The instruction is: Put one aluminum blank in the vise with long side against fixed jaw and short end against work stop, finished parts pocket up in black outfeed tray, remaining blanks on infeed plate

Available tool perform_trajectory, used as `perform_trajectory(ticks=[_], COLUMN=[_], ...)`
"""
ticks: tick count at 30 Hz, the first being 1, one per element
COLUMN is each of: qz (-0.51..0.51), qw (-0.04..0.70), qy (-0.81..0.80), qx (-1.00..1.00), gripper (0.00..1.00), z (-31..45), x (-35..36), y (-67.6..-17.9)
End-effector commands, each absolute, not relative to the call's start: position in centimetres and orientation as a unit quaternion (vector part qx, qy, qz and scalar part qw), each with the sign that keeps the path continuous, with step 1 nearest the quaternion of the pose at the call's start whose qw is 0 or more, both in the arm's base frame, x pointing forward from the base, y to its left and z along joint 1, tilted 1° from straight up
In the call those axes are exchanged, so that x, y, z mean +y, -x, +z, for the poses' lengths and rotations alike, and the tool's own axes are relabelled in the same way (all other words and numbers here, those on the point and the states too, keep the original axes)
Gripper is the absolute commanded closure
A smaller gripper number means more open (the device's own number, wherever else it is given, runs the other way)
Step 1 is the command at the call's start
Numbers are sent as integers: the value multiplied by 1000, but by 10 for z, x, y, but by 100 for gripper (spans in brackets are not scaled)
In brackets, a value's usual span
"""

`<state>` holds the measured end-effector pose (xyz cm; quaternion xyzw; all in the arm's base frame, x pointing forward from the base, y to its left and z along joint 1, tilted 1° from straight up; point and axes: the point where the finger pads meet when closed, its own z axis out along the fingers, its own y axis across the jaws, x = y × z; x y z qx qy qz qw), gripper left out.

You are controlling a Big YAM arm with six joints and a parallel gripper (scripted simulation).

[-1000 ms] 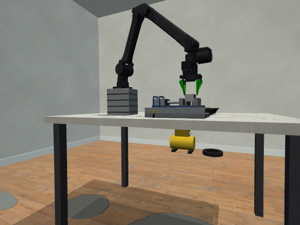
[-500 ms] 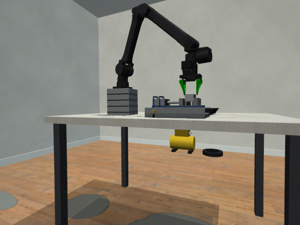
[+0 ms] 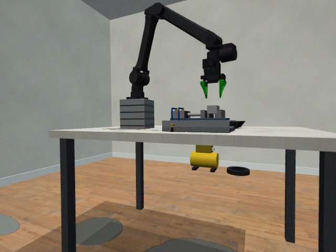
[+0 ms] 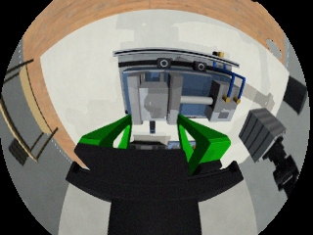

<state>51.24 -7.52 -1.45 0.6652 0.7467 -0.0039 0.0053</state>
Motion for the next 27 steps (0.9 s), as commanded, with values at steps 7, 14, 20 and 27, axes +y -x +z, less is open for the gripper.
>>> perform_trajectory(ticks=[7,14,20,27], qz=[7,6,-3,-9], qw=[26,23,10,1], qy=[-666,-666,-666,-666], qx=[745,746,746,746], gripper=[36,36,36,100], z=[27,33,21,11], x=[-75,-74,-73,-71], y=[-535,-535,-525,-518])
